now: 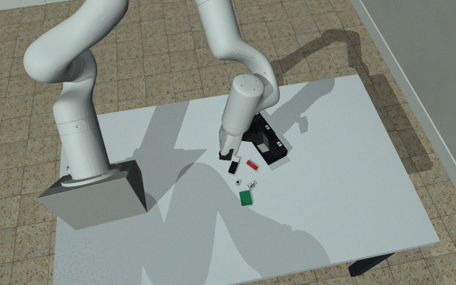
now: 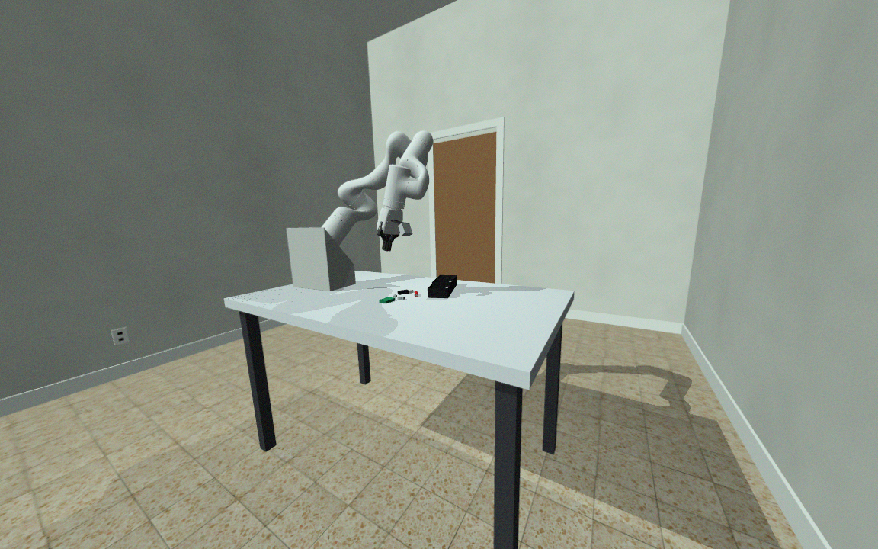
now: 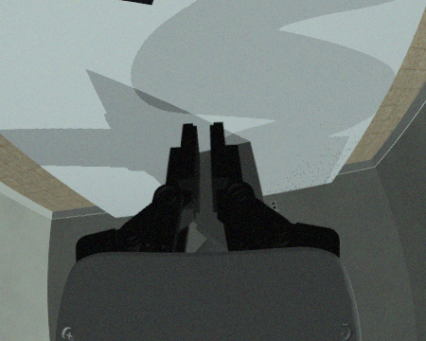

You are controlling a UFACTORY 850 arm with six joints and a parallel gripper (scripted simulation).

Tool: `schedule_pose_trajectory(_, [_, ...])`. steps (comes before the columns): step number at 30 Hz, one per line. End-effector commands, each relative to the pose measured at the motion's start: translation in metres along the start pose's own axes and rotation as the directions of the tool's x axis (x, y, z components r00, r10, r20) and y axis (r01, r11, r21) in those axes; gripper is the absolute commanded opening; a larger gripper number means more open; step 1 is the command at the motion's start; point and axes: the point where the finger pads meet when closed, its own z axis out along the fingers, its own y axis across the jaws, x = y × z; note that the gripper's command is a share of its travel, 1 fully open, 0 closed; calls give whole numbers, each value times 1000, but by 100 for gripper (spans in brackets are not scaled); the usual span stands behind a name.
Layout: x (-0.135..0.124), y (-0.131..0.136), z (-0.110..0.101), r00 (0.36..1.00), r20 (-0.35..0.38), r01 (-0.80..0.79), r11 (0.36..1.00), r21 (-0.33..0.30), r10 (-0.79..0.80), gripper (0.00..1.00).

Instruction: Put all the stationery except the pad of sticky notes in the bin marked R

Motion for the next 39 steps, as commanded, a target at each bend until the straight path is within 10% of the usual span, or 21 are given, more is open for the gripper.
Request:
schedule_pose_trajectory(1, [19,-6,-6,996,-84,45,999,32,-42,7])
schedule_pose_trajectory(10, [61,-16,-24,965,-238,125,990,58,-108,7])
schedule_pose_trajectory(22, [67,-17,-27,965,-238,126,990,58,-108,7])
schedule_pose_trajectory(31, [120,-58,7,841,-242,490,871,-38,-483,7])
schedule_pose_trajectory(39, [155,-84,30,841,-242,490,871,-38,-483,7])
